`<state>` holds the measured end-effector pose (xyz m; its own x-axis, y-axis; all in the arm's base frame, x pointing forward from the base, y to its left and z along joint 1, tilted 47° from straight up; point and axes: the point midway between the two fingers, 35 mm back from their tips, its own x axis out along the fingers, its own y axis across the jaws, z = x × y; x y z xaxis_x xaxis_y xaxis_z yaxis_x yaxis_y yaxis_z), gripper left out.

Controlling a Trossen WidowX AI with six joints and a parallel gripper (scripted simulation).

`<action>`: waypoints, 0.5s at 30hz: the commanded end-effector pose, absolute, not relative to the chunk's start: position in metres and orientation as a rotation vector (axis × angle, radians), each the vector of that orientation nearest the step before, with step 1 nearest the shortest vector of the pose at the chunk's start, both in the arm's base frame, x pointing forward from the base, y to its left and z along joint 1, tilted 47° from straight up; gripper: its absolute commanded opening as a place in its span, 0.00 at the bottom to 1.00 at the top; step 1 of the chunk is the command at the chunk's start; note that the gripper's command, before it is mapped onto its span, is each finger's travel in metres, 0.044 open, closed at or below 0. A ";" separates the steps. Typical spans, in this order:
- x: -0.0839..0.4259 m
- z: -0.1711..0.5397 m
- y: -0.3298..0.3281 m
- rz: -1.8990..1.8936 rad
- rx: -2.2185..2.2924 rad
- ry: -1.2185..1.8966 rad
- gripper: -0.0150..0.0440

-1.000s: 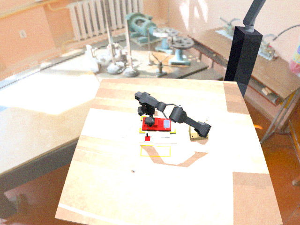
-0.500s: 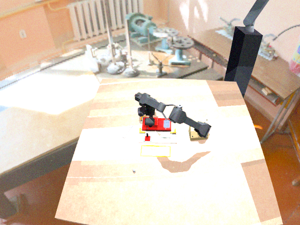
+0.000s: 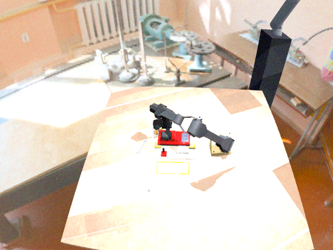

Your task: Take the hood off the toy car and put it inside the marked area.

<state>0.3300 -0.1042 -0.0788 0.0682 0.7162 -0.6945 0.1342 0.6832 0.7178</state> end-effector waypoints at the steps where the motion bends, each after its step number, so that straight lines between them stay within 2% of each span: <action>1: 0.330 -0.079 -0.104 0.506 0.745 1.464 0.75; 4: 0.330 -0.079 -0.104 0.506 0.745 1.464 0.72; 14: 0.330 -0.076 -0.108 0.506 0.745 1.464 0.28; 15: 0.330 -0.075 -0.109 0.506 0.746 1.464 0.25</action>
